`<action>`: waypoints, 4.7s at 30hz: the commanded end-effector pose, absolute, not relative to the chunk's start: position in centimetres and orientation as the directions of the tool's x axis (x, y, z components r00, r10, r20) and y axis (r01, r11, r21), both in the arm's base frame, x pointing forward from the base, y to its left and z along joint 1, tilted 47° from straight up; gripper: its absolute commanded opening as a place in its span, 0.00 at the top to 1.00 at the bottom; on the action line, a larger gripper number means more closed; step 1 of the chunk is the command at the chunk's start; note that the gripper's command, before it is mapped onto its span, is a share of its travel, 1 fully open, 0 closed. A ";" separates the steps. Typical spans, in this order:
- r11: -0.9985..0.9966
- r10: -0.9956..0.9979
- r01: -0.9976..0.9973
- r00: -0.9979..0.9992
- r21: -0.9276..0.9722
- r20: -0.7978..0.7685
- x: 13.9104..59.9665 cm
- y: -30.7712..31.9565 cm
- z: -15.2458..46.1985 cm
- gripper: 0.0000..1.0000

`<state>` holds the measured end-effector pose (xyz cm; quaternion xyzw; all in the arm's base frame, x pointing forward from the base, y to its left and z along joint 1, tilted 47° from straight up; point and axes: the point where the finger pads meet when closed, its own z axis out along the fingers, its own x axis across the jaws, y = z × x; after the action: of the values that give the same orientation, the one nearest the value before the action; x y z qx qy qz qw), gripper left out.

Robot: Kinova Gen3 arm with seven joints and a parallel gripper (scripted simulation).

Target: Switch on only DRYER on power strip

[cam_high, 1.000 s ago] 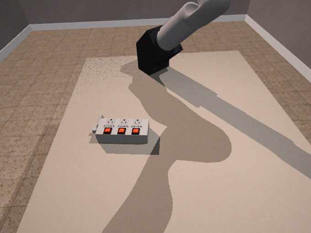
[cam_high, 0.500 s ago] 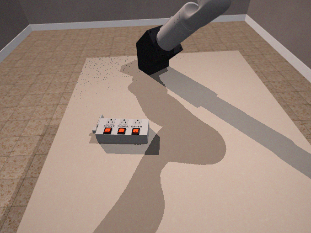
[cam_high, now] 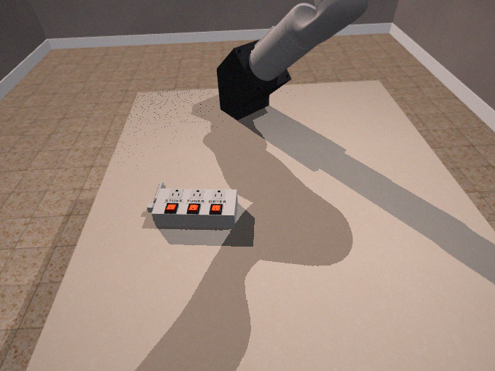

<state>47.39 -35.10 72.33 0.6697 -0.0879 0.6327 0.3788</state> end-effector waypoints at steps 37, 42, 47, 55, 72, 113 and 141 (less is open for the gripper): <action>-0.712 0.369 -0.568 0.196 0.412 0.908 47.8 -35.5 71.2 0.00; -0.712 0.369 -0.568 0.196 0.412 0.908 47.8 -35.5 71.2 0.00; -0.712 0.369 -0.568 0.196 0.412 0.908 47.8 -35.5 71.2 0.00; -0.716 0.374 -0.551 0.217 0.430 0.902 47.8 -36.2 69.9 0.00; -0.715 0.376 -0.551 0.215 0.430 0.901 47.8 -36.2 70.0 0.00; -0.718 0.383 -0.533 0.234 0.447 0.894 47.8 -36.9 68.9 0.00; -0.729 0.391 -0.493 0.269 0.475 0.880 47.8 -38.4 66.1 0.00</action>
<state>47.77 -37.92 66.94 0.7013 -0.0368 0.6066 0.3727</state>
